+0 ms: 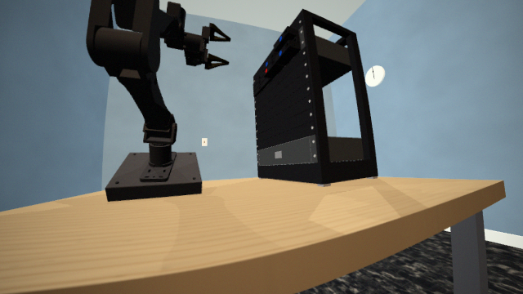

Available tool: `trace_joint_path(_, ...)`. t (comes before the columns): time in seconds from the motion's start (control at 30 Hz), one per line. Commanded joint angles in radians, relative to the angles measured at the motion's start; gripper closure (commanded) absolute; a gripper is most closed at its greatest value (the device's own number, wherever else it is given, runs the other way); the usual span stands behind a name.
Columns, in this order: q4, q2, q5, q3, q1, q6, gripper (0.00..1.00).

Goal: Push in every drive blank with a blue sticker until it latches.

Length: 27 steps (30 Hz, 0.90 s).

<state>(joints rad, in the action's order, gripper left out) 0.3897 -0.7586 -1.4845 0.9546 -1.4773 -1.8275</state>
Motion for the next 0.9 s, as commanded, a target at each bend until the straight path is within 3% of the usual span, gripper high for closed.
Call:
trace_joint_path(0.0,-0.016,-0.01,-0.014,0.044,-0.044,-0.048,0.0)
trace_joint_path(0.13,-0.025,-0.05,-0.022,0.056,-0.08,-0.073,0.0)
trace_joint_path(0.87,-0.114,-0.016,-0.013,0.038,-0.086,-0.155,0.0)
